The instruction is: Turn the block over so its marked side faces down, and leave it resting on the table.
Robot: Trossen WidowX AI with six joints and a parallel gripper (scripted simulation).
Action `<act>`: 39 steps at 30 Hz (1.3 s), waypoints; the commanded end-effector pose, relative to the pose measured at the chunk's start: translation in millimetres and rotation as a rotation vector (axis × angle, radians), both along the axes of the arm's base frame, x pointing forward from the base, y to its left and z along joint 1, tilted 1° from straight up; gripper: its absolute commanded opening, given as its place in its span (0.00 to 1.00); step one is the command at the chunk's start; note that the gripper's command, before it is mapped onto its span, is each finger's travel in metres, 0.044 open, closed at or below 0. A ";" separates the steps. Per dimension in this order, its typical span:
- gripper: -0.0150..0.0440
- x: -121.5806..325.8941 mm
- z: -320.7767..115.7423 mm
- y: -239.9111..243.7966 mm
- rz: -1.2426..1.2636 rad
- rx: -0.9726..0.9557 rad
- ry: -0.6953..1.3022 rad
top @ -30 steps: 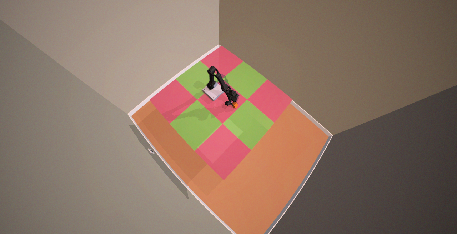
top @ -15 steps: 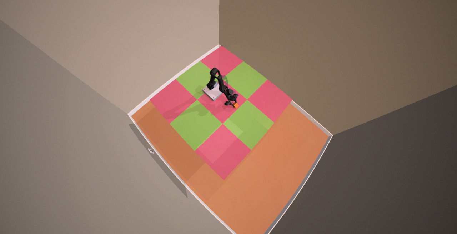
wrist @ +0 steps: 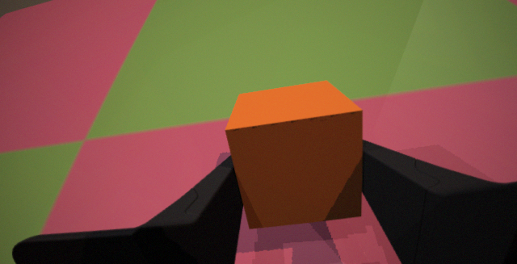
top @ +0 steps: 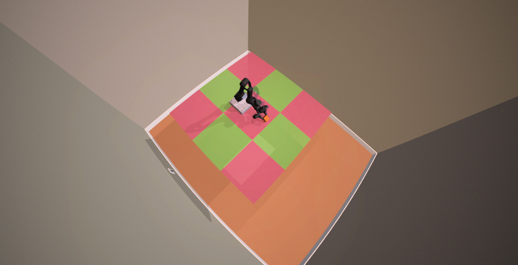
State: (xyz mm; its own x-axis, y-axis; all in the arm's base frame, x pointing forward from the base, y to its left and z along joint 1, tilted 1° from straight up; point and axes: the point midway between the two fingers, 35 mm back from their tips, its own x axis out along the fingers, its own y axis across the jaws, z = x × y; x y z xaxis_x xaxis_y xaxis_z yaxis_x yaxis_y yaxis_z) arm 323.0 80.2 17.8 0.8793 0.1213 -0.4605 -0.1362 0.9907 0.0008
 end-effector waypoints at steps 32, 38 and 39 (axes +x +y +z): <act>1.00 -0.8 3.3 -1.2 -0.004 -0.003 -0.025; 1.00 -0.8 3.3 -1.2 -0.004 -0.003 -0.025; 1.00 -0.8 3.3 -1.2 -0.004 -0.003 -0.025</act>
